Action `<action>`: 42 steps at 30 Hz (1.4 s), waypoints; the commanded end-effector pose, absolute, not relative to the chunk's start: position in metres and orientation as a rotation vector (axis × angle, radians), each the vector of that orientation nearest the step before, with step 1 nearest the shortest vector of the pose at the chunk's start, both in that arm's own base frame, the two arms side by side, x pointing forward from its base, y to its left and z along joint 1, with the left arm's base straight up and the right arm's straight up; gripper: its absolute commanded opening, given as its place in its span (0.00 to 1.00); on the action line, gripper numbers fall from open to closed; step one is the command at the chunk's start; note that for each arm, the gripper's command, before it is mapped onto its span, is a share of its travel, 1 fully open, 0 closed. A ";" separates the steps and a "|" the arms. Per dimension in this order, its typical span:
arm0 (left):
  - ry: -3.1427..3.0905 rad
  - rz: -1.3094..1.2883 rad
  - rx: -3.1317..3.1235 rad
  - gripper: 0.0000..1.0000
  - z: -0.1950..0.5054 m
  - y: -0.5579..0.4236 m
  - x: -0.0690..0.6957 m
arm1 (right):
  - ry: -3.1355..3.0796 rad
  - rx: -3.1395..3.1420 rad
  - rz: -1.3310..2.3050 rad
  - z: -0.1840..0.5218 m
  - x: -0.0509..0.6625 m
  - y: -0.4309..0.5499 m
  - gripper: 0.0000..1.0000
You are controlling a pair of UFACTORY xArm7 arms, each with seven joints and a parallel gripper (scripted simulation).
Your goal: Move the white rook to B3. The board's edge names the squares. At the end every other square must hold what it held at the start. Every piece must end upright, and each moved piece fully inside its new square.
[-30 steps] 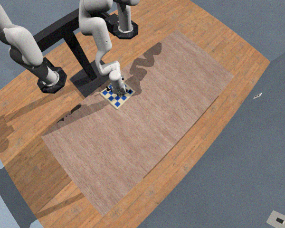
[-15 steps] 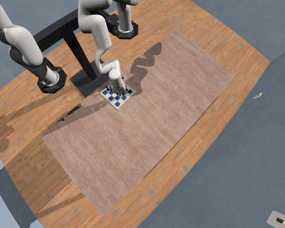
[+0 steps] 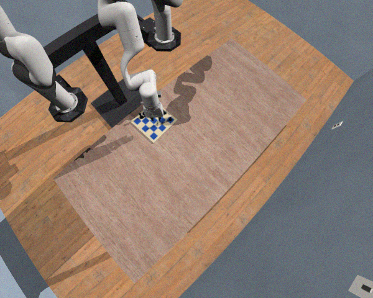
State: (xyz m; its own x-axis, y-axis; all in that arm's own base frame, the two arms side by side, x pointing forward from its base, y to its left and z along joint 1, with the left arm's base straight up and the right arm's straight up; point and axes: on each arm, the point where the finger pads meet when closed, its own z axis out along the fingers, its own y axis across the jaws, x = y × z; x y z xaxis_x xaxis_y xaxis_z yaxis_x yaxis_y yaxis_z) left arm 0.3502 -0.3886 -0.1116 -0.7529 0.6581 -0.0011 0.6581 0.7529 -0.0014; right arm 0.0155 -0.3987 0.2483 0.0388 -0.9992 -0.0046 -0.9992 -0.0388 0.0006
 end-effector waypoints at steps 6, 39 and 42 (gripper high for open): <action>2.937 -0.004 1.103 0.39 -0.093 -0.389 0.351 | 2.178 -2.264 0.000 0.250 0.016 -0.400 1.00; 2.937 -0.004 1.103 1.00 -0.077 -0.389 0.351 | 2.178 -2.264 0.000 0.250 0.016 -0.400 1.00; 2.937 -0.004 1.103 1.00 -0.065 -0.389 0.351 | 2.178 -2.264 0.000 0.250 0.016 -0.400 1.00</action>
State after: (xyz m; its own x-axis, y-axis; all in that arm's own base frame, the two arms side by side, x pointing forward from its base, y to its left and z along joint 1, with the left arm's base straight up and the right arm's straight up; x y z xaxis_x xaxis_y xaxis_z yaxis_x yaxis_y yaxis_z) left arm 0.3491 -0.3875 -0.0801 -0.7527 0.6583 0.0016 0.6583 0.7527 0.0000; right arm 0.0155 -0.3987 0.2483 0.0388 -0.9992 -0.0046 -0.9992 -0.0388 0.0006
